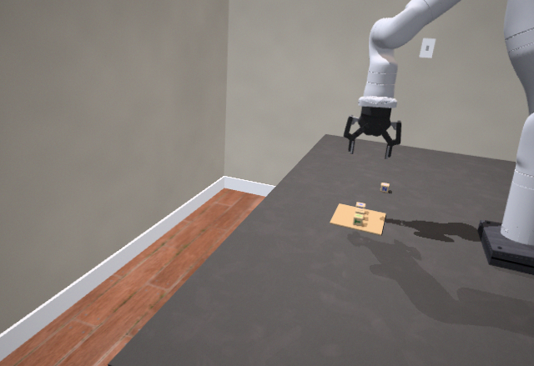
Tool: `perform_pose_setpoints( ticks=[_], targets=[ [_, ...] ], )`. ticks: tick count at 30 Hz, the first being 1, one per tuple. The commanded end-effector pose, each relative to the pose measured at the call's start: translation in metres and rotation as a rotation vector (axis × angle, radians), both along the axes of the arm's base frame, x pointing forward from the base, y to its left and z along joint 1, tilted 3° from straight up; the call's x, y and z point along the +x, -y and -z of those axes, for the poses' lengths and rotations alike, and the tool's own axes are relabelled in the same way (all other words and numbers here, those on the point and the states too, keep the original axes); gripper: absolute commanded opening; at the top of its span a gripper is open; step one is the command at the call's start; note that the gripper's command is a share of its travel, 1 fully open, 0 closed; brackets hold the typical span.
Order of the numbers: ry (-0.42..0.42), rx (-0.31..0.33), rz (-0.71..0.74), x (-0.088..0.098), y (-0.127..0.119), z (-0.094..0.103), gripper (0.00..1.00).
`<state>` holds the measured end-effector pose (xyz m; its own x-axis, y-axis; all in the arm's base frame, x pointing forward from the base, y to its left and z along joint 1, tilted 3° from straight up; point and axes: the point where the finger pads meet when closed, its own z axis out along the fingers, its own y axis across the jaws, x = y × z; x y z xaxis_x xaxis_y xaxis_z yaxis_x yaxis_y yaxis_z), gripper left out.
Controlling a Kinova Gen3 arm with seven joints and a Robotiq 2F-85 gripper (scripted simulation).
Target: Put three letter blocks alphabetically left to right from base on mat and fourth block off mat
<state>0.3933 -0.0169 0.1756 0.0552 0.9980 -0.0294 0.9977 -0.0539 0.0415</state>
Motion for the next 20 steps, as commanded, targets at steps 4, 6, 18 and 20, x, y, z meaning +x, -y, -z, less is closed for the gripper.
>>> perform_pose_setpoints(
  ticks=[4, 6, 18, 20],
  targets=[
    [0.002, 0.000, 0.000, 0.0004, -0.0001, -0.0006, 1.00],
    [0.002, 0.000, 0.000, 0.0004, -0.0001, -0.0006, 1.00],
    [0.002, 0.000, 0.000, 0.0004, -0.0001, -0.0006, 1.00],
    [0.002, 0.000, 0.000, 0.0004, -0.0001, -0.0006, 1.00]
  ],
)
